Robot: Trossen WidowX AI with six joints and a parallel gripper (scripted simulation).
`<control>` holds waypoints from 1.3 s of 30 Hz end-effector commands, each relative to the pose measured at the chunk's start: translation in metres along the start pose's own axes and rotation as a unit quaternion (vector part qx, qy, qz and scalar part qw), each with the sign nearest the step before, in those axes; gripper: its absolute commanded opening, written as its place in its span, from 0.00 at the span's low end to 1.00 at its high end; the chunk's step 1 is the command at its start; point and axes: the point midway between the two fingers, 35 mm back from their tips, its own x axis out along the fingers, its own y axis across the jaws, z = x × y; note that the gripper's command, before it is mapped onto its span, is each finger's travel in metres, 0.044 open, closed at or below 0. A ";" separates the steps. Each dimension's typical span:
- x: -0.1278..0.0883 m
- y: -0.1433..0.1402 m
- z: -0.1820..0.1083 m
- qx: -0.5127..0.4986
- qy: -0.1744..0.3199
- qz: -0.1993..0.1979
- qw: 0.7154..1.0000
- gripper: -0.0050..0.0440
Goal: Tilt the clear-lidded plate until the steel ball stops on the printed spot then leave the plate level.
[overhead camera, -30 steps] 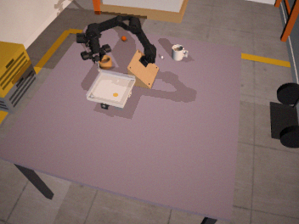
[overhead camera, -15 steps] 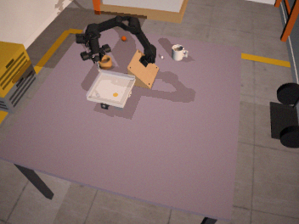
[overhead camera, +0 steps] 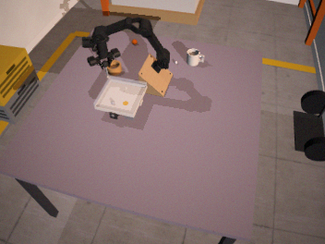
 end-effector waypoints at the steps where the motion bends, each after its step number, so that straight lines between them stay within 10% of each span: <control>1: 0.001 0.002 -0.001 0.003 0.004 0.000 1.000 0.41; 39: -0.002 -0.002 -0.002 0.003 0.003 0.003 1.000 0.41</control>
